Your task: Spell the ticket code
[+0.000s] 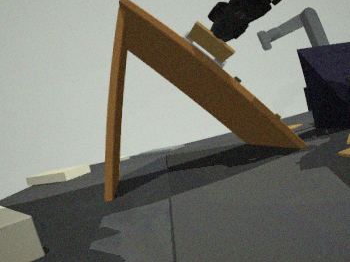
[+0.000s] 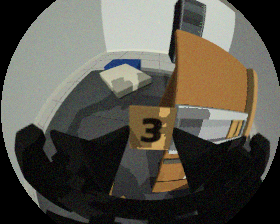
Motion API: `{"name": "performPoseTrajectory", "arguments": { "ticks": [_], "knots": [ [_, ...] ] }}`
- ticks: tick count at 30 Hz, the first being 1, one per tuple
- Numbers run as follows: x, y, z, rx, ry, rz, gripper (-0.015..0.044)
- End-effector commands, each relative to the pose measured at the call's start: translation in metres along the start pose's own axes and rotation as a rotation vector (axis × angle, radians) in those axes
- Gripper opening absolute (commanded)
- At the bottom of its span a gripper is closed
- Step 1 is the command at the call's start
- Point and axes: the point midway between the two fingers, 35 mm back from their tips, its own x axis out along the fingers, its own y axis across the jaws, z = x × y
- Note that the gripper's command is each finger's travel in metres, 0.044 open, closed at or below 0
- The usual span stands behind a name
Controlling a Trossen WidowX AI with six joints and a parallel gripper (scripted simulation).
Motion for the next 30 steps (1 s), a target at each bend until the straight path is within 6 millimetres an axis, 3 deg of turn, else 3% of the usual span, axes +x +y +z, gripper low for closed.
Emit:
{"name": "performPoseTrajectory", "arguments": {
  "ticks": [1,30],
  "knots": [
    [0.001,-0.004,-0.002,0.005,0.007,0.001,0.0000],
    [0.002,-0.018,-0.002,0.004,0.007,0.000,0.0000]
  ]
}}
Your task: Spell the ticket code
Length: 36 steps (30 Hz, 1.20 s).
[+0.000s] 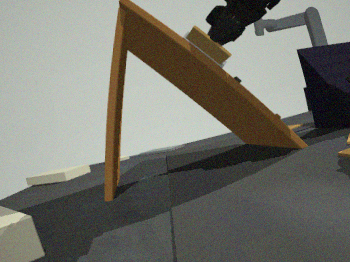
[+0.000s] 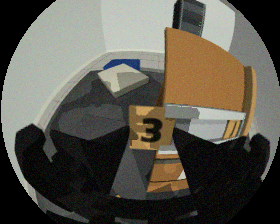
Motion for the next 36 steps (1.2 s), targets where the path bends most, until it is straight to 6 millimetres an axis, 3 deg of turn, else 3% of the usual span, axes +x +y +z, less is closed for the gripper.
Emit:
{"name": "performPoseTrajectory", "arguments": {
  "ticks": [1,36],
  "knots": [
    [0.001,-0.004,-0.002,0.005,0.007,0.001,0.0000],
    [0.001,-0.021,-0.002,0.004,0.007,0.001,0.0000]
  ]
}}
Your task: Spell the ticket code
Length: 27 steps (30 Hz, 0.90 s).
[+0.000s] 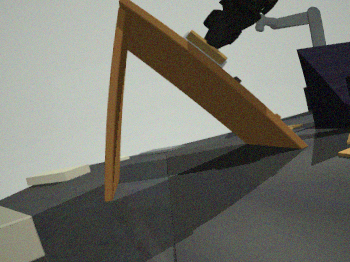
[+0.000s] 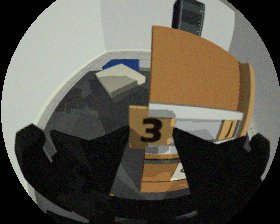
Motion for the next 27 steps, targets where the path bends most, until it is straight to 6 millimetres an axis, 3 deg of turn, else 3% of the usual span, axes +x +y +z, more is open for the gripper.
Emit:
{"name": "performPoseTrajectory", "arguments": {
  "ticks": [1,27],
  "knots": [
    [0.0013,-0.0035,-0.0018,0.005,0.006,0.001,0.0000],
    [0.0008,-0.0128,-0.0011,0.004,0.006,0.001,0.0000]
  ]
}}
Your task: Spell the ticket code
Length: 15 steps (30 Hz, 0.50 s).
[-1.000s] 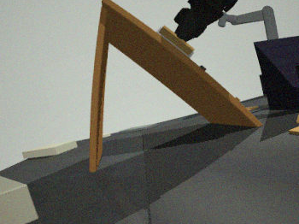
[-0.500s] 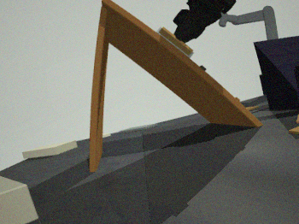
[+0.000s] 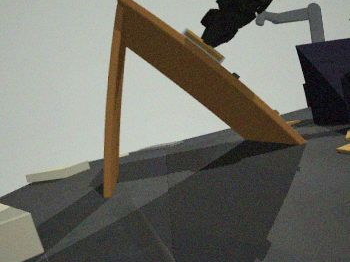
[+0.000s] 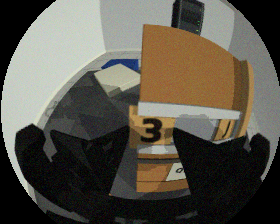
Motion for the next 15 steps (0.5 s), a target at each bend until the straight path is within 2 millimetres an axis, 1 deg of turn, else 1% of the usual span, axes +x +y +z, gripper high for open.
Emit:
{"name": "performPoseTrajectory", "arguments": {
  "ticks": [1,15],
  "knots": [
    [0.0004,-0.0018,-0.0003,0.002,0.004,0.002,0.0000],
    [0.0006,-0.0100,-0.0005,0.002,0.004,0.002,0.0000]
  ]
}}
